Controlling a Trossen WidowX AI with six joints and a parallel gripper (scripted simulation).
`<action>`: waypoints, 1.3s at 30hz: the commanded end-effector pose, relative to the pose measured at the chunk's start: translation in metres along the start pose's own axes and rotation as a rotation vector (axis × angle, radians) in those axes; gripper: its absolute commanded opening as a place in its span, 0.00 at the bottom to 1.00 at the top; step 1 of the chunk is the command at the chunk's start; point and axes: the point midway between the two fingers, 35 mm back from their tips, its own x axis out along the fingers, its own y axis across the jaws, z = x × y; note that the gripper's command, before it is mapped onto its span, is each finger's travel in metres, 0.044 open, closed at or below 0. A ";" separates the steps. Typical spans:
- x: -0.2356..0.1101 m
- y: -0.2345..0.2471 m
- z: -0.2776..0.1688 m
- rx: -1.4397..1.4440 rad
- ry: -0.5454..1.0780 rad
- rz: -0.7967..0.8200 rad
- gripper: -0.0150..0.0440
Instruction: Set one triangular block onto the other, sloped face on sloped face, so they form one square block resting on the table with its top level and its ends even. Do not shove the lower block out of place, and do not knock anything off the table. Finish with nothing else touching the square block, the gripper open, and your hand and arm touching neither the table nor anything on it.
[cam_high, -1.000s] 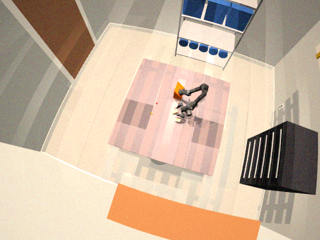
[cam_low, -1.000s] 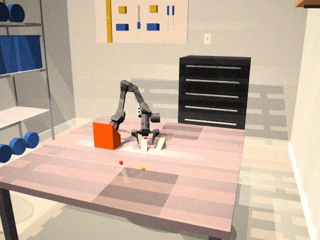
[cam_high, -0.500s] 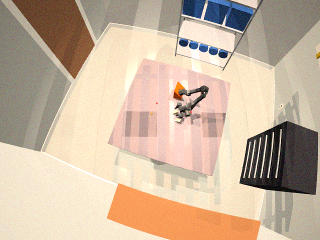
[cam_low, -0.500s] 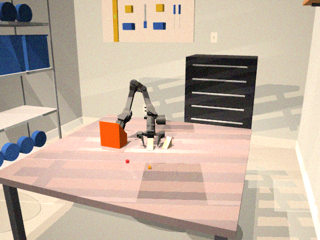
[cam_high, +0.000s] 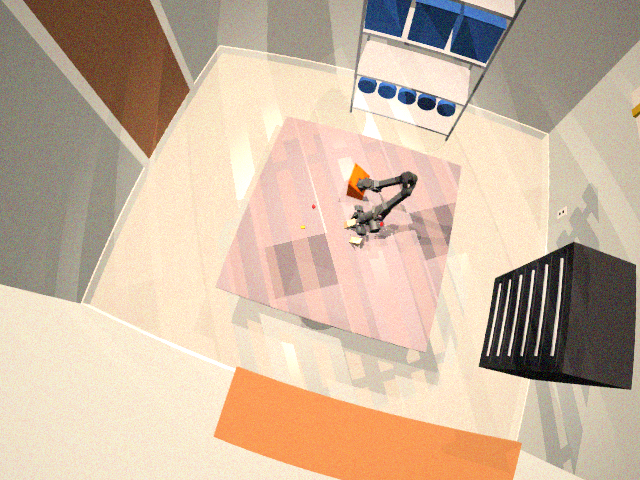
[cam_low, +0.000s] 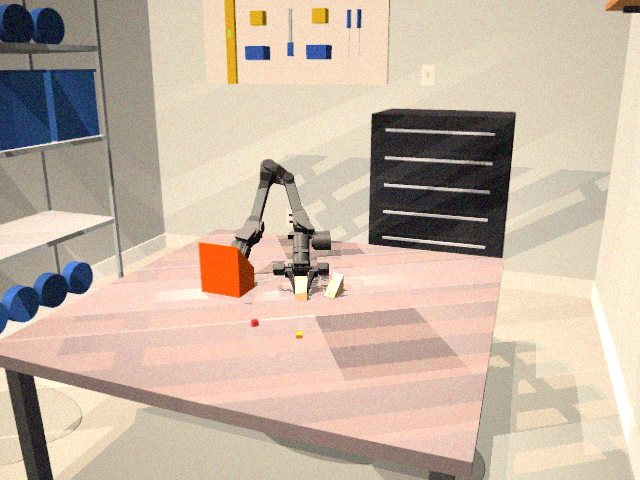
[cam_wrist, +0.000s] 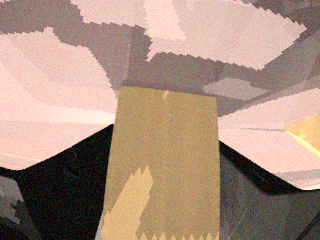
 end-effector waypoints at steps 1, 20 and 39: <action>0.001 0.001 0.000 0.005 0.003 0.006 0.48; -0.003 0.001 -0.012 0.005 -0.128 0.009 0.25; -0.001 0.001 -0.049 0.005 -0.621 0.005 0.25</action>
